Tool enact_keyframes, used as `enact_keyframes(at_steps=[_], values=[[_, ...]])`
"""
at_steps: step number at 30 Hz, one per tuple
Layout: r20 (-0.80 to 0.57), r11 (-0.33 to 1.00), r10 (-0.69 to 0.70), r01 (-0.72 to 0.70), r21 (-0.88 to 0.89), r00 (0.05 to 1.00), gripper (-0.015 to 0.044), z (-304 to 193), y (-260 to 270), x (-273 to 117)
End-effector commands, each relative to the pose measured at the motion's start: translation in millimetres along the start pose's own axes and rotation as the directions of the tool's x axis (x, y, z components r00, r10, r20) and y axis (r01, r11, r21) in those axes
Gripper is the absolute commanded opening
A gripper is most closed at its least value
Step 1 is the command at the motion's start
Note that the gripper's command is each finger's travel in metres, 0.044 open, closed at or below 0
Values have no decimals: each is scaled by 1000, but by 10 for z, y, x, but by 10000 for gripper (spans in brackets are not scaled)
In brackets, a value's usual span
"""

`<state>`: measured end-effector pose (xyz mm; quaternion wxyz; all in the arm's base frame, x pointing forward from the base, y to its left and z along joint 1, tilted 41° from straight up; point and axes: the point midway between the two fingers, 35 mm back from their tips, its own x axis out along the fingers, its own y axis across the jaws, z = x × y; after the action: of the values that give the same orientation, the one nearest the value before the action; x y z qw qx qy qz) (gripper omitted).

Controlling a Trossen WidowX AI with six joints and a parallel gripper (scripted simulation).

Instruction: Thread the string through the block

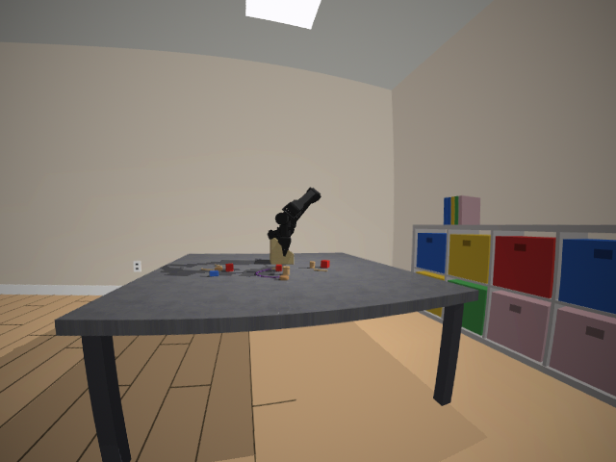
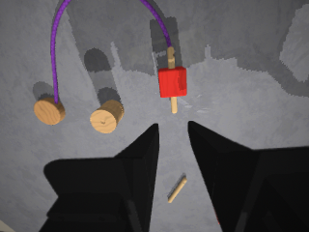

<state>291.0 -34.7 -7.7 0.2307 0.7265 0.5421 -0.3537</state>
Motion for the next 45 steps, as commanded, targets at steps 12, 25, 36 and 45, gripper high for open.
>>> enact_keyframes(at_steps=[12, 25, 36, 45], values=[[-4, 1000, -7, 7, 8, 1000, 124, 1, -19, 268], [-5, 1000, -8, 8, 8, 1000, 124, -5, -30, 484], [-8, 1000, -9, 9, 8, 1000, 124, -15, -54, 661], [-9, 1000, -9, 9, 8, 1000, 124, -17, -58, 684]])
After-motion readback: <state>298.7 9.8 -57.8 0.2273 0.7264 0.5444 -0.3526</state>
